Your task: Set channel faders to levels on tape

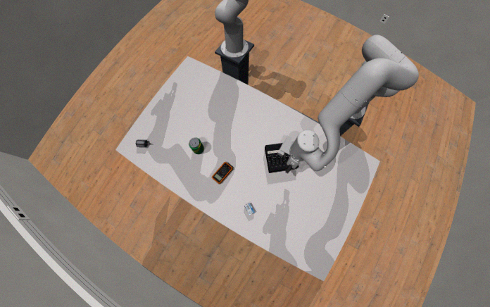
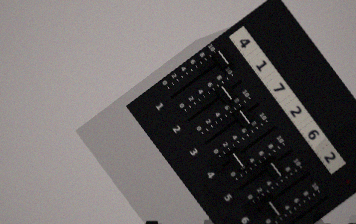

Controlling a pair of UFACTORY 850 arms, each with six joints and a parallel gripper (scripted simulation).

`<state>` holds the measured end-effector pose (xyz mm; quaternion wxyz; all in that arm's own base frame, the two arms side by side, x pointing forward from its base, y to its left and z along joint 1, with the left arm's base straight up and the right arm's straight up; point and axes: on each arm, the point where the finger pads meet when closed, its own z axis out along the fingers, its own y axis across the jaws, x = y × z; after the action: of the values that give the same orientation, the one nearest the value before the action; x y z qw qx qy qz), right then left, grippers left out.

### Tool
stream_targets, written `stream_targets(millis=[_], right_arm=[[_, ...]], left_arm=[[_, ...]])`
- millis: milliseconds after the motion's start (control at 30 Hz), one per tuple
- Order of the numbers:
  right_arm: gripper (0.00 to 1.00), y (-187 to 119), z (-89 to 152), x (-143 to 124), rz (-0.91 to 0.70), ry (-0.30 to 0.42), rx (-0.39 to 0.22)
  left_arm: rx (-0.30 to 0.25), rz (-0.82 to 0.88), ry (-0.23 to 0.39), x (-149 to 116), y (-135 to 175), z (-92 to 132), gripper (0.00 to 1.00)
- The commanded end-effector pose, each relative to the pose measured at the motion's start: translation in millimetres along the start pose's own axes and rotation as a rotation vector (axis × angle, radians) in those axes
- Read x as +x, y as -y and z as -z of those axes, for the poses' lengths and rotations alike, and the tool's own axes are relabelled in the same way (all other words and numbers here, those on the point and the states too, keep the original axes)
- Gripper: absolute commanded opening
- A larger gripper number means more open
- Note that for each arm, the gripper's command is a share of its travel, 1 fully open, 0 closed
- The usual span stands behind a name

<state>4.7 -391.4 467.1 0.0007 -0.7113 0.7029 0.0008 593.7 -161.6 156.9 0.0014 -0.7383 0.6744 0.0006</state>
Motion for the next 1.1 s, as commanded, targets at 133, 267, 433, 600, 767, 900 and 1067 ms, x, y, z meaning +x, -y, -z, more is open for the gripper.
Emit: stream_targets(millis=[133, 267, 433, 600, 767, 900, 1067], right_arm=[[1.00, 0.0, 0.9, 0.4, 0.000, -0.002, 0.000], [1.00, 0.0, 0.9, 0.4, 0.000, -0.002, 0.000], [1.00, 0.0, 0.9, 0.4, 0.000, -0.002, 0.000], [1.00, 0.0, 0.9, 0.4, 0.000, -0.002, 0.000], [1.00, 0.0, 0.9, 0.4, 0.000, -0.002, 0.000], [1.00, 0.0, 0.9, 0.4, 0.000, -0.002, 0.000], [1.00, 0.0, 0.9, 0.4, 0.000, -0.002, 0.000]], left_arm=[[0.008, 0.264, 0.013, 8.6, -3.6, 7.3, 1.00], [0.008, 0.353, 0.012, 11.5, -5.2, 9.5, 1.00], [0.007, 0.476, 0.010, 15.5, -7.4, 12.5, 1.00], [0.007, 0.600, 0.008, 19.4, -9.7, 15.5, 1.00], [0.006, 0.714, 0.006, 23.1, -11.9, 18.3, 1.00], [0.005, 0.811, 0.005, 26.1, -13.7, 20.7, 1.00], [0.004, 0.934, 0.003, 30.1, -16.1, 23.7, 1.00]])
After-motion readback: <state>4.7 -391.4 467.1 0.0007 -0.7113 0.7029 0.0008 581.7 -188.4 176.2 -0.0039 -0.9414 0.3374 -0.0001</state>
